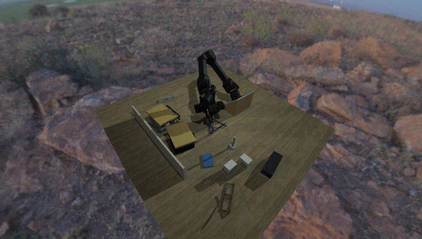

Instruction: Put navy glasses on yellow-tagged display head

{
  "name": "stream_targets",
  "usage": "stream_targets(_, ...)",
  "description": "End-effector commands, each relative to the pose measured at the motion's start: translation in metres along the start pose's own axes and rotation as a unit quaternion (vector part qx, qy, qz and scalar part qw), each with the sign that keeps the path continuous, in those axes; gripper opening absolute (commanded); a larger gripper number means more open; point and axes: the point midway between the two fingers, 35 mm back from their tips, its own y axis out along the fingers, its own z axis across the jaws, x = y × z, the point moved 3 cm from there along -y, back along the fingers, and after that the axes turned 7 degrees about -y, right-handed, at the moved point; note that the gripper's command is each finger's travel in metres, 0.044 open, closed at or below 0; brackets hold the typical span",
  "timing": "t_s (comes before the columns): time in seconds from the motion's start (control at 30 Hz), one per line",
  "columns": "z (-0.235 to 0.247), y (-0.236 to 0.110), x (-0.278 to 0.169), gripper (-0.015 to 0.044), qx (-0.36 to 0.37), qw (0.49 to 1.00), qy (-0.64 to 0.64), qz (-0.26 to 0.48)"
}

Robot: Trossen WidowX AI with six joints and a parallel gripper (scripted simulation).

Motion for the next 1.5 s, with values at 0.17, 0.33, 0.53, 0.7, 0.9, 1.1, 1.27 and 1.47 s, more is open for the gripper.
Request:
stream_targets(0.17,0.0,0.016,-0.001,0.012,0.002,1.0,-0.004,0.003)
stream_targets(0.33,-0.001,0.025,-0.001,0.012,0.002,1.0,-0.004,0.004)
stream_targets(0.53,-0.001,0.035,-0.002,0.012,0.001,1.0,-0.004,0.004)
stream_targets(0.7,-0.001,0.043,-0.003,0.012,0.001,1.0,-0.004,0.005)
stream_targets(0.9,-0.001,0.048,-0.003,0.012,0.001,1.0,-0.004,0.006)
stream_targets(1.1,0.0,0.048,-0.003,0.012,0.001,1.0,-0.004,0.006)
stream_targets(1.27,0.004,0.048,-0.003,0.012,0.001,1.0,-0.004,0.006)
stream_targets(1.47,0.001,0.048,-0.002,0.008,0.001,1.0,-0.003,0.004)
